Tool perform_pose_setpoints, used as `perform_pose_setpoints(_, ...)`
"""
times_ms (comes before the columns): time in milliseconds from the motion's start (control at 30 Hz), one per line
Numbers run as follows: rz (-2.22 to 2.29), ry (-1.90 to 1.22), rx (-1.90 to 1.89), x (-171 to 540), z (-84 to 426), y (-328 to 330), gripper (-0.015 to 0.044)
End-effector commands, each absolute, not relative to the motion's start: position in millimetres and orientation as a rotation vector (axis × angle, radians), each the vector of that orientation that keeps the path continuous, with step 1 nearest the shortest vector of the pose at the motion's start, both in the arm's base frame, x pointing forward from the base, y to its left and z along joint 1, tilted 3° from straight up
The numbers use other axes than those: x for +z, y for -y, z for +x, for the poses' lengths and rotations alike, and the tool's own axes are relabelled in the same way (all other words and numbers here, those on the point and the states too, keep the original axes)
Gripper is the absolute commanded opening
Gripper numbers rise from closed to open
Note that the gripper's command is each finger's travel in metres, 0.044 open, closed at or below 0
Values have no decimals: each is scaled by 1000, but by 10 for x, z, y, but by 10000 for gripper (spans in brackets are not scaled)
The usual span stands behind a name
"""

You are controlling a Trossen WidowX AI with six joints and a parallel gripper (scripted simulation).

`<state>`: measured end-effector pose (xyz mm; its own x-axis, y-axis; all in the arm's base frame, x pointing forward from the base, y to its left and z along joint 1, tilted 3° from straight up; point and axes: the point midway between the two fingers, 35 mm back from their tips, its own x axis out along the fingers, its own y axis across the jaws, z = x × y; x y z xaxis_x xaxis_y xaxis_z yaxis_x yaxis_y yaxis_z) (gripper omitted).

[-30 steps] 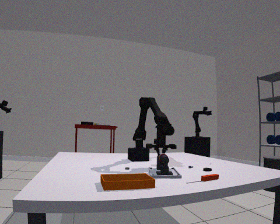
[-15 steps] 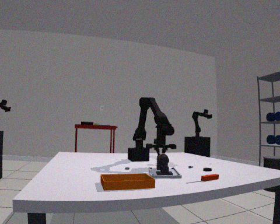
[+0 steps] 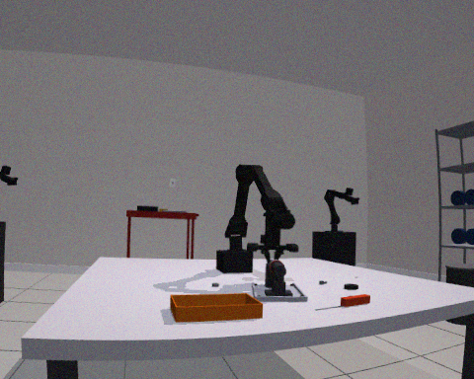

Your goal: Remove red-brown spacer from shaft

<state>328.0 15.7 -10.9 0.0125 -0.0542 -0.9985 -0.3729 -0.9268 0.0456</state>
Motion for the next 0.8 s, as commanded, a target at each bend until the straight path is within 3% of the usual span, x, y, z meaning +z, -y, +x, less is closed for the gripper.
perform_pose_setpoints(0,-2051,-446,2009,-109,3269,-166,0)
perform_pose_setpoints(767,-2050,-446,2009,-110,3243,-177,0)
